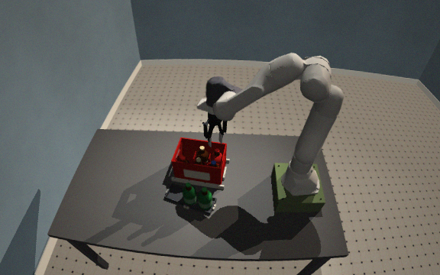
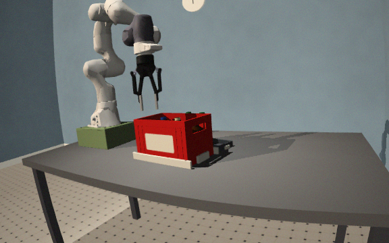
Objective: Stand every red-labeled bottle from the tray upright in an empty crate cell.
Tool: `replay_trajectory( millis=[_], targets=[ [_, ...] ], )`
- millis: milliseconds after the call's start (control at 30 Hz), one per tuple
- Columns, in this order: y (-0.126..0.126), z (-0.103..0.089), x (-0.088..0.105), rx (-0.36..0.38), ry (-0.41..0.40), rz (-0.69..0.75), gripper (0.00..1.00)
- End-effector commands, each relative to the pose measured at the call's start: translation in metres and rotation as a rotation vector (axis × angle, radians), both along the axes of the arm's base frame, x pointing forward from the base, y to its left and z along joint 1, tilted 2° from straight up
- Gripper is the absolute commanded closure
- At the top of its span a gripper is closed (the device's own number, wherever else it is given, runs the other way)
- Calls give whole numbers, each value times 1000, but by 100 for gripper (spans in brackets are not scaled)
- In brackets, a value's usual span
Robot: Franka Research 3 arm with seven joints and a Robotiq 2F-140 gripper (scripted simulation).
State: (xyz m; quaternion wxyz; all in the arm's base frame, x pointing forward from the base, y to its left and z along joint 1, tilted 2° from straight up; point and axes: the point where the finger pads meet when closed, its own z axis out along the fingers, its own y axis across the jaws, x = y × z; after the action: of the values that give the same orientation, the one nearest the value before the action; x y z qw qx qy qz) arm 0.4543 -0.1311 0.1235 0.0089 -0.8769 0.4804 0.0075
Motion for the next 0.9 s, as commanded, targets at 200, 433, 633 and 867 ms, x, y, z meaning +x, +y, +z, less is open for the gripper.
replay_trajectory(
  millis=[200,433,633,867],
  targets=[
    [0,14,-3,6,11,1,62],
    [0,18,-3,6,11,1,62],
    [0,18,-3,6,11,1,100],
    [0,18,-3,6,11,1,100]
  ],
)
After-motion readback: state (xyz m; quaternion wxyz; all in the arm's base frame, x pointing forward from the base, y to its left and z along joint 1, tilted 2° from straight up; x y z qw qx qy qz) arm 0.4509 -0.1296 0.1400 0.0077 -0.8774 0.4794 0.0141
